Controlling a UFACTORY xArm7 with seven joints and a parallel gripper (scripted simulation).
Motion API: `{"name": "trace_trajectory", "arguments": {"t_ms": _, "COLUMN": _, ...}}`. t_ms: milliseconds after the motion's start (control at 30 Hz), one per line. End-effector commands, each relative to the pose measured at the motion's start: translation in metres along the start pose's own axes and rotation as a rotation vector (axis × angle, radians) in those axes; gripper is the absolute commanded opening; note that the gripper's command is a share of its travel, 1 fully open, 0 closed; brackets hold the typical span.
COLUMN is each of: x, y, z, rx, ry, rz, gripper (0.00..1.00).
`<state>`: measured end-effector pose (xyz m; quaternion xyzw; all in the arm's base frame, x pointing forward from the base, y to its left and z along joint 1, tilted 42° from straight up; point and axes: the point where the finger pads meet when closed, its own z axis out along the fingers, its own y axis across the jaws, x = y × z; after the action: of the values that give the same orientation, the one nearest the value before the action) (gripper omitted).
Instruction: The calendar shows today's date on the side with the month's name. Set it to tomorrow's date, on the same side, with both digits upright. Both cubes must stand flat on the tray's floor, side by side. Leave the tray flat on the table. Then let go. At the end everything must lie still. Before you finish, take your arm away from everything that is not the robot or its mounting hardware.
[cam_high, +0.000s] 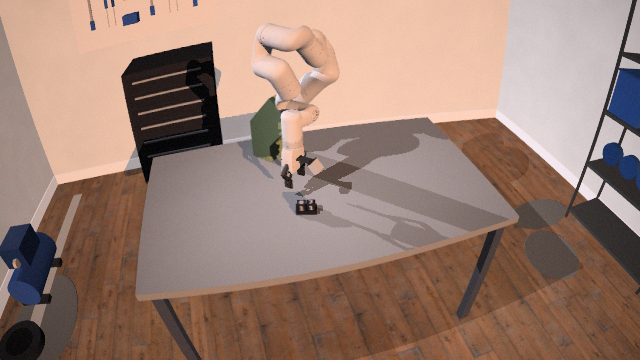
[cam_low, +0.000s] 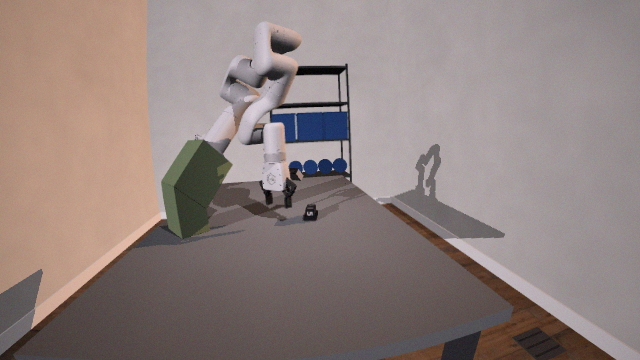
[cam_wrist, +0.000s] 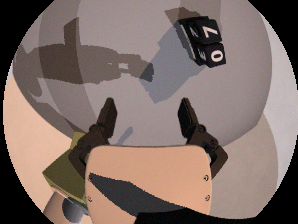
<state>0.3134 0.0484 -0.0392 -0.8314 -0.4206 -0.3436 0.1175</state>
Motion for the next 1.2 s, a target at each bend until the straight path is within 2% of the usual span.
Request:
{"name": "trace_trajectory", "arguments": {"t_ms": 0, "x": 0.008, "y": -0.003, "z": 0.000, "rx": -0.001, "ry": -0.004, "rz": 0.142, "gripper": 1.00}}
{"name": "trace_trajectory", "arguments": {"t_ms": 100, "x": 0.024, "y": -0.008, "z": 0.000, "rx": -0.001, "ry": -0.004, "rz": 0.142, "gripper": 1.00}}
{"name": "trace_trajectory", "arguments": {"t_ms": 300, "x": 0.025, "y": -0.008, "z": 0.000, "rx": -0.001, "ry": -0.004, "rz": 0.177, "gripper": 1.00}}
{"name": "trace_trajectory", "arguments": {"t_ms": 400, "x": 0.028, "y": -0.009, "z": 0.000, "rx": -0.002, "ry": -0.004, "rz": 0.300, "gripper": 1.00}}
{"name": "trace_trajectory", "arguments": {"t_ms": 533, "x": 0.049, "y": -0.016, "z": 0.000, "rx": -0.002, "ry": -0.004, "rz": 0.316, "gripper": 1.00}}
{"name": "trace_trajectory", "arguments": {"t_ms": 633, "x": 0.050, "y": -0.016, "z": 0.000, "rx": -0.002, "ry": -0.004, "rz": 0.329, "gripper": 1.00}}
{"name": "trace_trajectory", "arguments": {"t_ms": 767, "x": 0.053, "y": -0.017, "z": 0.000, "rx": -0.002, "ry": -0.004, "rz": 0.480, "gripper": 1.00}}
{"name": "trace_trajectory", "arguments": {"t_ms": 933, "x": 0.072, "y": -0.023, "z": 0.000, "rx": -0.002, "ry": -0.004, "rz": 0.491, "gripper": 1.00}}
{"name": "trace_trajectory", "arguments": {"t_ms": 1067, "x": 0.075, "y": -0.024, "z": 0.000, "rx": -0.002, "ry": -0.004, "rz": 0.504, "gripper": 1.00}}
{"name": "trace_trajectory", "arguments": {"t_ms": 1167, "x": 0.077, "y": -0.025, "z": 0.000, "rx": -0.002, "ry": -0.003, "rz": 0.610, "gripper": 1.00}}
